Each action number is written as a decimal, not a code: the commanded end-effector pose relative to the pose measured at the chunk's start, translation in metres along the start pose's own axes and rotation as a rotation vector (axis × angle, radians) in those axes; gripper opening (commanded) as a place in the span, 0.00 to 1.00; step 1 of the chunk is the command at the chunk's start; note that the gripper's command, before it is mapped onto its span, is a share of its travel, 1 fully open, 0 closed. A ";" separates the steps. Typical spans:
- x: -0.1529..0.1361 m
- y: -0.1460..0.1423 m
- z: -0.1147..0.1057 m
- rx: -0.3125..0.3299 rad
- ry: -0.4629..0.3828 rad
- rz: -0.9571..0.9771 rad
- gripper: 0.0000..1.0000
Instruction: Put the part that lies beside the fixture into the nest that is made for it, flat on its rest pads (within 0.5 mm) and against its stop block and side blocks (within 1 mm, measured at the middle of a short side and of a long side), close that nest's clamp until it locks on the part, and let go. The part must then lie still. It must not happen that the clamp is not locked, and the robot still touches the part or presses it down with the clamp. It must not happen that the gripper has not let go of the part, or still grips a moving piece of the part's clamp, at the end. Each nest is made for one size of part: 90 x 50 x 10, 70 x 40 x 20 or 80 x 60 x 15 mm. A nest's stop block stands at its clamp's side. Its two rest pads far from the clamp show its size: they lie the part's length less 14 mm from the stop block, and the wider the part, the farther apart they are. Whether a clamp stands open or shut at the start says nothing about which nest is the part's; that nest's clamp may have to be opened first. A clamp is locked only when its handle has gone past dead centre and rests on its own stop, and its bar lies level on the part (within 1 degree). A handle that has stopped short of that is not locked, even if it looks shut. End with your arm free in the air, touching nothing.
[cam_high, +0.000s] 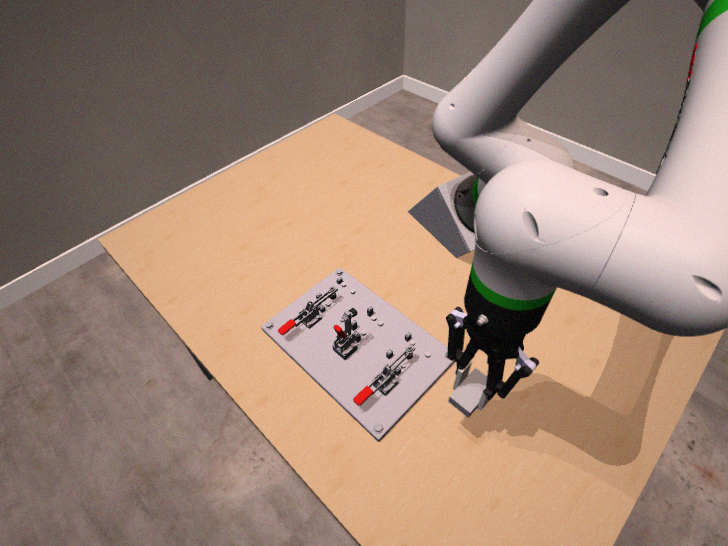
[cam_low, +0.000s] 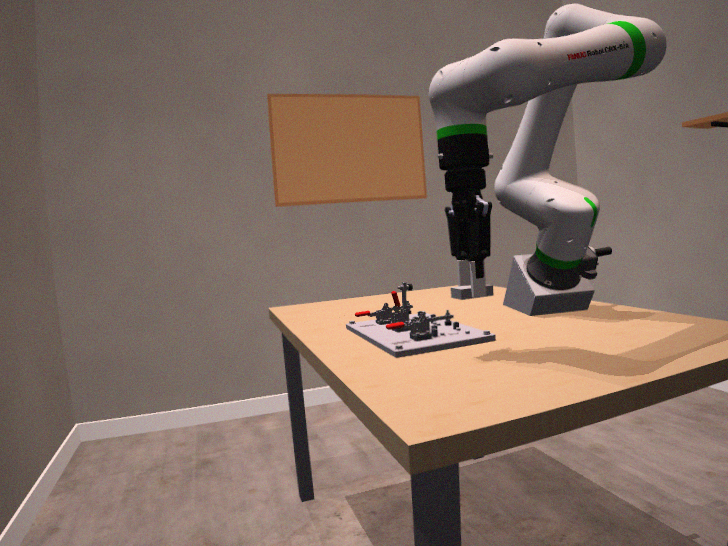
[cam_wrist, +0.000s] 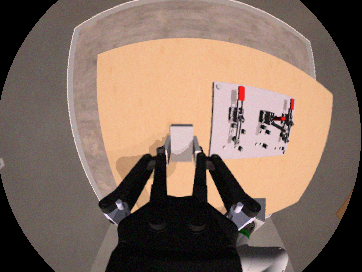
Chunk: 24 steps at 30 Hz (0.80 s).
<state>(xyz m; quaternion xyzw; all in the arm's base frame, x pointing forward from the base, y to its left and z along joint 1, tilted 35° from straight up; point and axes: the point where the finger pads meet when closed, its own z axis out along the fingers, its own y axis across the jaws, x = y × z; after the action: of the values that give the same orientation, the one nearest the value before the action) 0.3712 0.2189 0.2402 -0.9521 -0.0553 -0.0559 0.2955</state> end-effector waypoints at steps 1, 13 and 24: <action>-0.001 0.000 0.001 0.000 0.000 0.000 0.00; -0.012 0.000 0.008 0.000 0.000 0.000 0.00; -0.025 0.000 0.018 0.000 0.000 0.000 0.00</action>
<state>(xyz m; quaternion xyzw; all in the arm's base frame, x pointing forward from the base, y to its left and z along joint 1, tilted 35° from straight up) 0.3492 0.2267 0.2232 -0.9521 -0.0553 -0.0559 0.2956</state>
